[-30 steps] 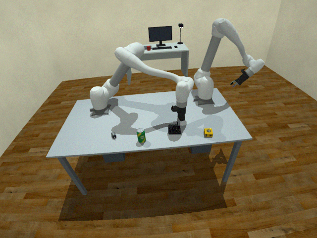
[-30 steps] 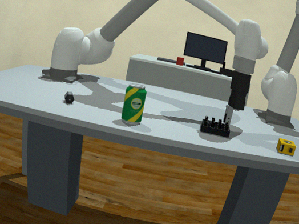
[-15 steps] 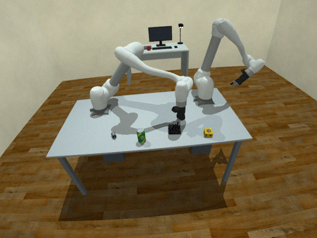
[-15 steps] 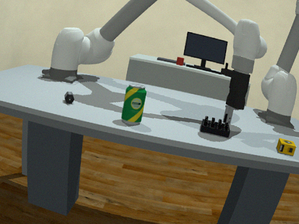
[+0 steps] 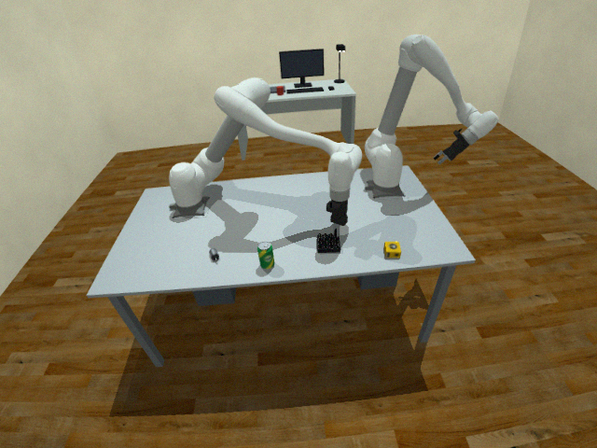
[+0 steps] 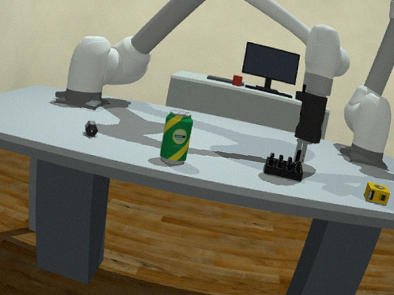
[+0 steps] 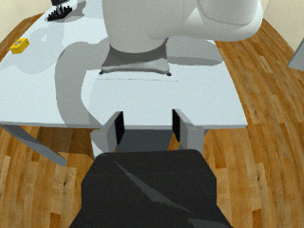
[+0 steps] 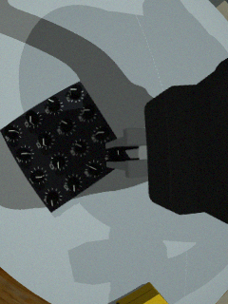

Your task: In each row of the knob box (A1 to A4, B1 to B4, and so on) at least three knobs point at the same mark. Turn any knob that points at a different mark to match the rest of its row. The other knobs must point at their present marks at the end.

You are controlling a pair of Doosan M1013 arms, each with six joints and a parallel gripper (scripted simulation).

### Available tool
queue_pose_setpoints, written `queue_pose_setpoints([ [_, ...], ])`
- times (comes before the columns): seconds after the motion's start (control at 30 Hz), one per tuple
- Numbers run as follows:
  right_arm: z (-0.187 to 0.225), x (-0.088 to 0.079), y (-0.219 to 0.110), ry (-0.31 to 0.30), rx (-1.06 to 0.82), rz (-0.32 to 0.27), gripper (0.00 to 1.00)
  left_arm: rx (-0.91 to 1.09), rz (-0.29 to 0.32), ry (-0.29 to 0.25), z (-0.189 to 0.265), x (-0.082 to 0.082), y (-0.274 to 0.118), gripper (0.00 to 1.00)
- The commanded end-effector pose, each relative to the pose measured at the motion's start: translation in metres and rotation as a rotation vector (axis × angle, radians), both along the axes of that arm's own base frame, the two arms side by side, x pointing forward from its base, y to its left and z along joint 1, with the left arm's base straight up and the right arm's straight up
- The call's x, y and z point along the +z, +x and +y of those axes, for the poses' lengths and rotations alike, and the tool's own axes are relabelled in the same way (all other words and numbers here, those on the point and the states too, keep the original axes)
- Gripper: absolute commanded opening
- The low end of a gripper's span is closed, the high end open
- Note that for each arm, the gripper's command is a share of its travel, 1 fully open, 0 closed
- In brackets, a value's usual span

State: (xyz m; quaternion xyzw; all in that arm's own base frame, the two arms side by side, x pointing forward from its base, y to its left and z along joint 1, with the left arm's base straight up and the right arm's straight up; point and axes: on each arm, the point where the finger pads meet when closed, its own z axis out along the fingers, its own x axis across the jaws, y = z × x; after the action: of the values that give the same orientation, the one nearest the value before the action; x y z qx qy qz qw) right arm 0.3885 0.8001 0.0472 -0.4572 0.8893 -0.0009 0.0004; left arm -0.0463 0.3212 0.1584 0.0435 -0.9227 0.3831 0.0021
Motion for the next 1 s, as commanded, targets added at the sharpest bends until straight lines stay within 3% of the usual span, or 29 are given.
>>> queue_pose_setpoints([
  [0.0, 0.0004, 0.0013, 0.0002, 0.002, 0.086, 0.001, 0.30, 0.000, 0.000, 0.001, 0.0002, 0.0004, -0.0001, 1.00],
  [0.27, 0.0004, 0.0013, 0.0002, 0.002, 0.266, 0.001, 0.30, 0.000, 0.000, 0.001, 0.0002, 0.0004, -0.0001, 1.00],
  [0.97, 0.0004, 0.0013, 0.0002, 0.002, 0.516, 0.001, 0.30, 0.000, 0.000, 0.001, 0.0002, 0.0004, -0.0001, 1.00],
])
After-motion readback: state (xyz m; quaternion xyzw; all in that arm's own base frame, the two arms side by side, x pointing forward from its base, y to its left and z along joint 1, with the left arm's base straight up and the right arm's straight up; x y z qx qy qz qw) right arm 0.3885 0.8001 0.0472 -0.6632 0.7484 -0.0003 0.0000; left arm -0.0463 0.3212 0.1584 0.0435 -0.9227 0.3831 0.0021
